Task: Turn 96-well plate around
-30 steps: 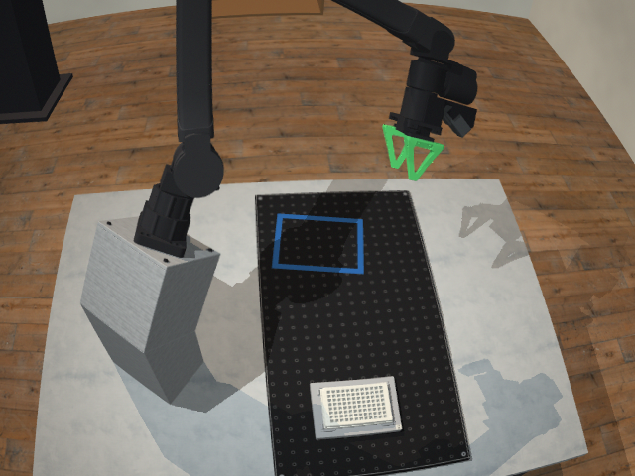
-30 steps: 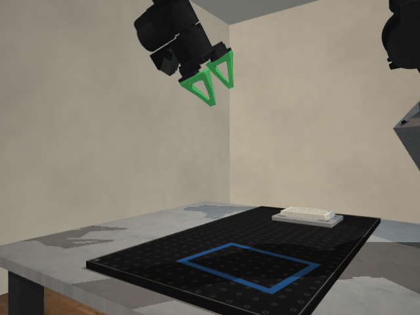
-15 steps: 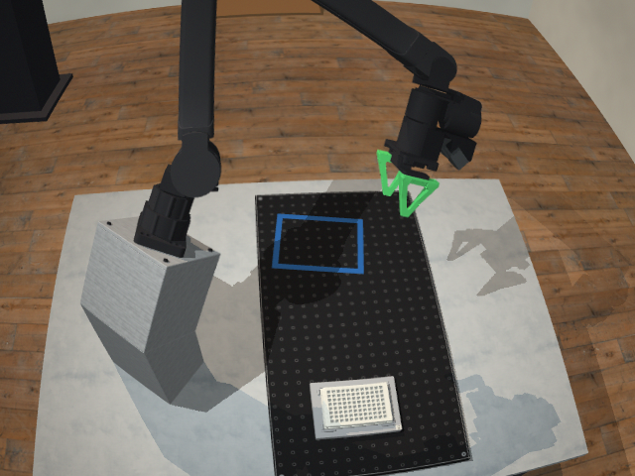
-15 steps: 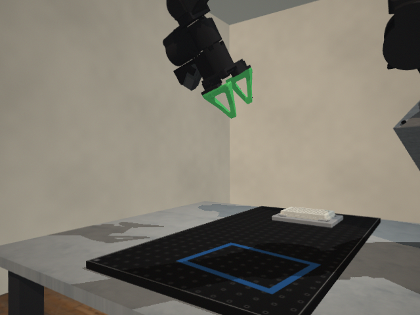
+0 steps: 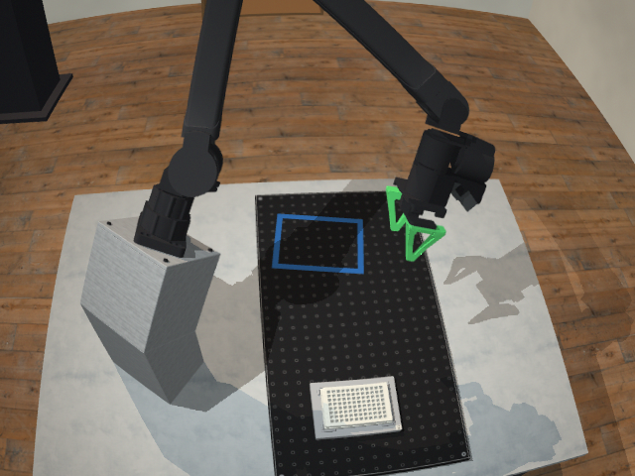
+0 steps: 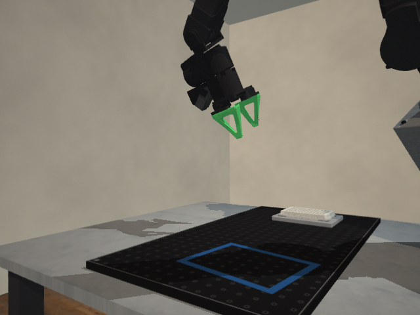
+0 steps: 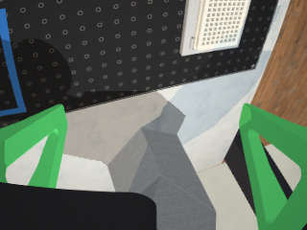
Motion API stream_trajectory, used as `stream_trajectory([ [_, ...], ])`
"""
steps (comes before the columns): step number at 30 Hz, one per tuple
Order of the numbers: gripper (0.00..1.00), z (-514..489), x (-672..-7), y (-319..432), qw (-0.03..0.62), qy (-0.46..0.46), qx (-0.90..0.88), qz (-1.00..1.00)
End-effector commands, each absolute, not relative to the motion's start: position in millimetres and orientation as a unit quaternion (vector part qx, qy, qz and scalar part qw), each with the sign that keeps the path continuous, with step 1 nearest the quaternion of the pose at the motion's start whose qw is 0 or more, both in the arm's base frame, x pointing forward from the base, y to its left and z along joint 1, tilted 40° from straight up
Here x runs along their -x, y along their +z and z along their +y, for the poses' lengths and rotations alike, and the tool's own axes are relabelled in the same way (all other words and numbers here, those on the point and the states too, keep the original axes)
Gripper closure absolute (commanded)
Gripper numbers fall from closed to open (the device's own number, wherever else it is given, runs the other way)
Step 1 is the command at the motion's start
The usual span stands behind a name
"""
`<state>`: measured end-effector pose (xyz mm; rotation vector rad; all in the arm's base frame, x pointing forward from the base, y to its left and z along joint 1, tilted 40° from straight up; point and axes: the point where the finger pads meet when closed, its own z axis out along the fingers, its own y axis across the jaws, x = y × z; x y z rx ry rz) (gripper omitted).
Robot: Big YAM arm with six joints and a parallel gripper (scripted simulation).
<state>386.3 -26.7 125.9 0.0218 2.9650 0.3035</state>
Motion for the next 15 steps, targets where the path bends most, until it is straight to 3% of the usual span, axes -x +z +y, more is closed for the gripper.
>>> stream_trajectory([
  [1,0.00,-37,-393,123,0.091,0.100,-0.004,0.991],
  [15,0.00,-62,-412,60,0.107,0.149,-0.005,0.983],
])
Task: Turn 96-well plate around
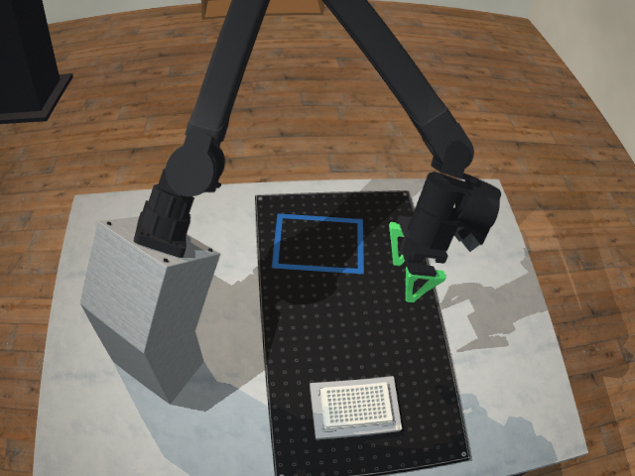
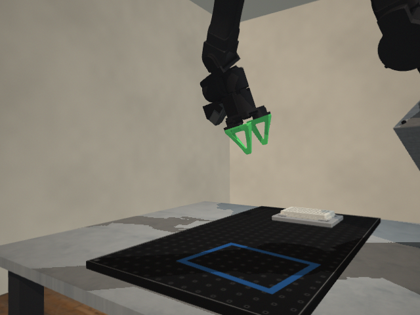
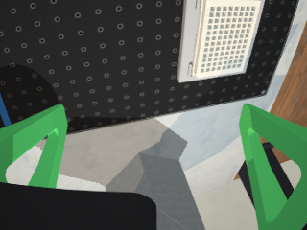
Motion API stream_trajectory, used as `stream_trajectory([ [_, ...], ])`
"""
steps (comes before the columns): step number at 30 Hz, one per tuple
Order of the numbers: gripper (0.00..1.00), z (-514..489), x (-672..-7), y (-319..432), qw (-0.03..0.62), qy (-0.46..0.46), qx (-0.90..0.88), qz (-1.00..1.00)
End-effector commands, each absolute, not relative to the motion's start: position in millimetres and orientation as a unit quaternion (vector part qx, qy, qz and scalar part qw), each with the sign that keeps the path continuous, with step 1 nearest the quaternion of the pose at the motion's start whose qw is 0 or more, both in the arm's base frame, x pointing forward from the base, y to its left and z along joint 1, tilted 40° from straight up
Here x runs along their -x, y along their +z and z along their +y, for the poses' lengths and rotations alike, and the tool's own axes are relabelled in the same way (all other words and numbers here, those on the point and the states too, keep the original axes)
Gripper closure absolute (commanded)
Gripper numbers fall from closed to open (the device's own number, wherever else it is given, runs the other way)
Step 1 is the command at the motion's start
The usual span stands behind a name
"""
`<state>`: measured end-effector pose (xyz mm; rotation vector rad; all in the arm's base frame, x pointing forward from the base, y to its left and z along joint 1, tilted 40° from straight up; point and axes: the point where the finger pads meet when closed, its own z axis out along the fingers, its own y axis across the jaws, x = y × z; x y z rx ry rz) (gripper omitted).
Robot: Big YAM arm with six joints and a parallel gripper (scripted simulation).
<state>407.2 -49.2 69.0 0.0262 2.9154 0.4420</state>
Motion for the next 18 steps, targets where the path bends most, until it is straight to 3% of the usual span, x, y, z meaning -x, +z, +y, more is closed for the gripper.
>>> stream_trajectory([
  [1,0.00,-64,-413,56,0.107,0.149,-0.005,0.983],
  [18,0.00,-93,-419,-13,0.135,0.192,-0.006,0.972],
])
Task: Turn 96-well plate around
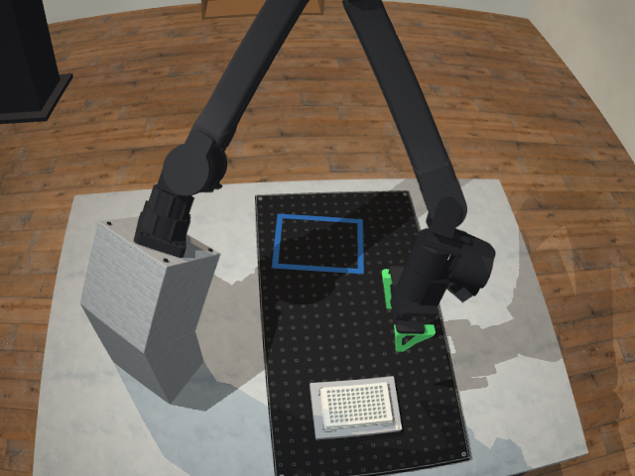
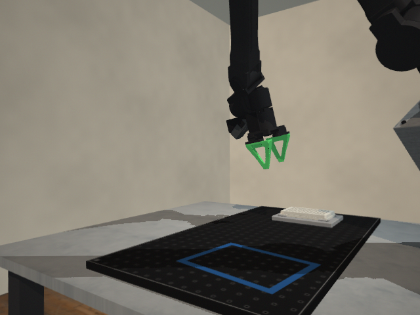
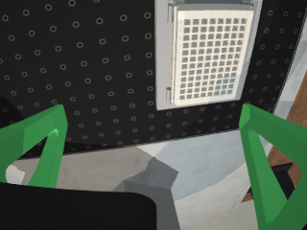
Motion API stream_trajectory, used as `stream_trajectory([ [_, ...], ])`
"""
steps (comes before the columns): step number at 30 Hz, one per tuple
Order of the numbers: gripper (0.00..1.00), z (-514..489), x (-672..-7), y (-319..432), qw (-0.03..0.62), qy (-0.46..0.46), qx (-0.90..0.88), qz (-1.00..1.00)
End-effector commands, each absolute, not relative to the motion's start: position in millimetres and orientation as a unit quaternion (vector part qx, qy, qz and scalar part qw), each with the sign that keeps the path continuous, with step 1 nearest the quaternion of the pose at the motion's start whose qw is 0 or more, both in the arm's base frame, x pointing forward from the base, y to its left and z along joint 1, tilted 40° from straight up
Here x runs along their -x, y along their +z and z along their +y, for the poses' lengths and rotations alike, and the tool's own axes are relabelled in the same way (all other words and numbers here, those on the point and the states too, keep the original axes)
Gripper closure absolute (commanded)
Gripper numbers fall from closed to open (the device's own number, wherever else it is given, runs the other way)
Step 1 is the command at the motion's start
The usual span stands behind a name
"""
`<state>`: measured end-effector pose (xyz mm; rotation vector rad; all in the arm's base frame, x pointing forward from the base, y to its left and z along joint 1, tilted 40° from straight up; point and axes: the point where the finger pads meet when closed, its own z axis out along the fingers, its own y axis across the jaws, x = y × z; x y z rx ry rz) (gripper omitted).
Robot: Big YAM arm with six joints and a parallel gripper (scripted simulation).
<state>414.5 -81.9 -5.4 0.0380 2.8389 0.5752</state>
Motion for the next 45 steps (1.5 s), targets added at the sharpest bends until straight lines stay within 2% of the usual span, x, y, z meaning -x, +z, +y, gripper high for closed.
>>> stream_trajectory([
  [1,0.00,-93,-419,-13,0.135,0.192,-0.006,0.972],
  [14,0.00,-112,-408,-70,0.166,0.235,-0.009,0.958],
  [21,0.00,-118,-400,-93,0.209,0.270,-0.011,0.940],
  [28,0.00,-131,-394,-122,0.214,0.266,-0.008,0.940],
  [45,0.00,-125,-396,-117,0.211,0.268,-0.006,0.940],
])
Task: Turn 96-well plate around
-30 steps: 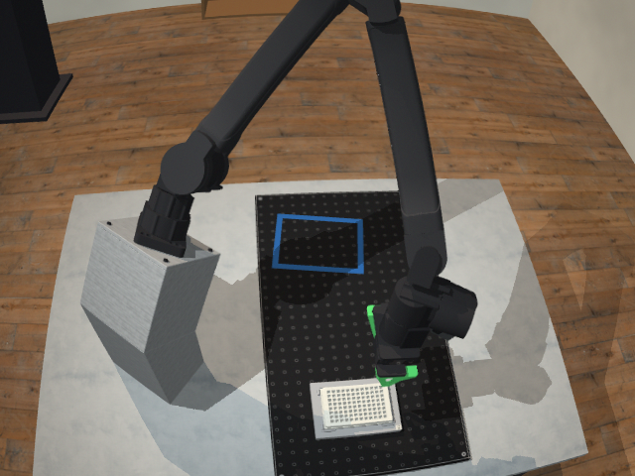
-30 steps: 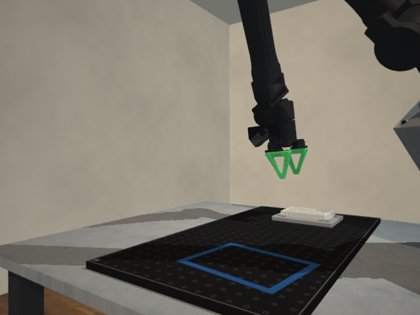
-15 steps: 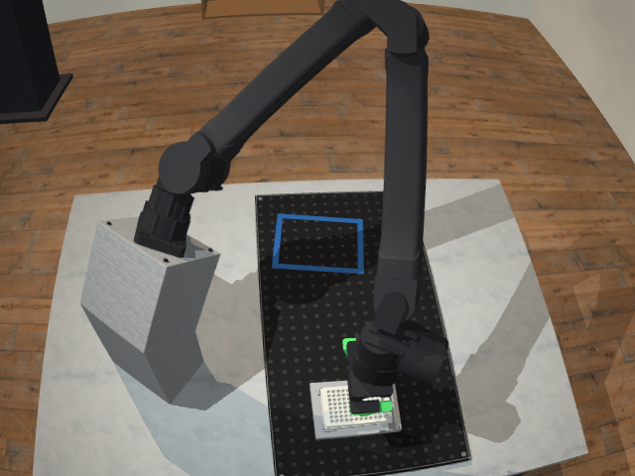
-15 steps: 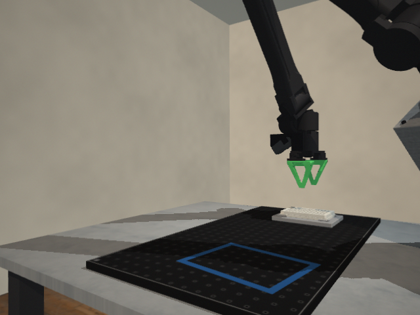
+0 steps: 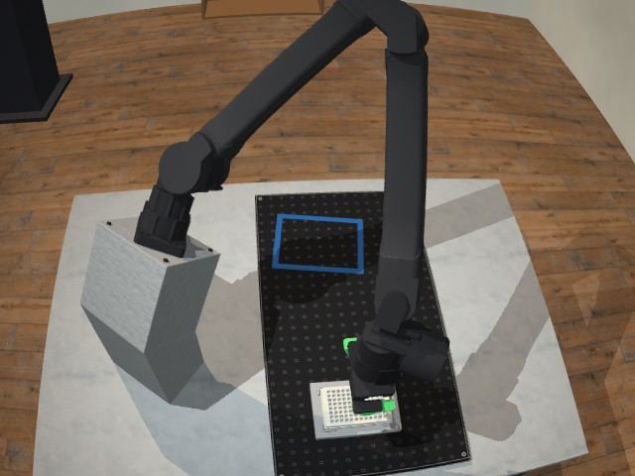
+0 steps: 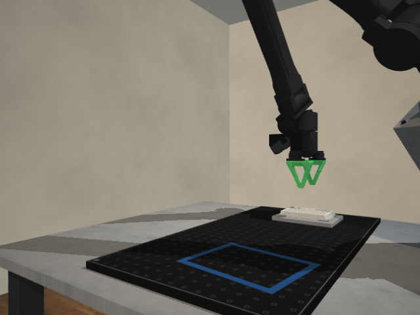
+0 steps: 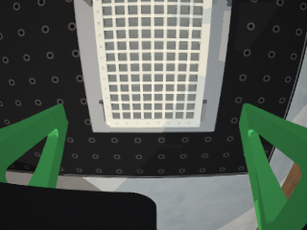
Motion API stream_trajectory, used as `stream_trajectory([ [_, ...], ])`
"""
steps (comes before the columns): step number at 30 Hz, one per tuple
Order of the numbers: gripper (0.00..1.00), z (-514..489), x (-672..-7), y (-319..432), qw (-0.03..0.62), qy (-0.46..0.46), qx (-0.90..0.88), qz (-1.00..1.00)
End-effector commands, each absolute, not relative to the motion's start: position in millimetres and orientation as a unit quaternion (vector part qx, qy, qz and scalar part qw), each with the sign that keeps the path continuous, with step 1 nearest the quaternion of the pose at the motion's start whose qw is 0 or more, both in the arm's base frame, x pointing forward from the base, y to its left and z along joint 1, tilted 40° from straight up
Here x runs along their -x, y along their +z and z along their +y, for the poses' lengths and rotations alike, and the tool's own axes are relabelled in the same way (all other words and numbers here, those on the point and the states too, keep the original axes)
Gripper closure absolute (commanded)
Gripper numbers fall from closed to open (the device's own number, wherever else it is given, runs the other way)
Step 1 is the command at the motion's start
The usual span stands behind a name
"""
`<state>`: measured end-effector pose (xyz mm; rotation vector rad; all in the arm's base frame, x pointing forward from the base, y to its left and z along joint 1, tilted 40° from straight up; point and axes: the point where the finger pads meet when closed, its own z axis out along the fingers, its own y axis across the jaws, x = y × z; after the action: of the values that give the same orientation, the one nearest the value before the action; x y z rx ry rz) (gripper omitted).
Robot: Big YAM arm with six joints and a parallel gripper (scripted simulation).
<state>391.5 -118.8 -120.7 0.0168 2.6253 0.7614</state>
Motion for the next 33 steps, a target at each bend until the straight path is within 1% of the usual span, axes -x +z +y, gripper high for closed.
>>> stream_trajectory([
  [1,0.00,-125,-396,-117,0.211,0.268,-0.006,0.940],
  [33,0.00,-96,-412,-154,0.205,0.272,-0.003,0.940],
])
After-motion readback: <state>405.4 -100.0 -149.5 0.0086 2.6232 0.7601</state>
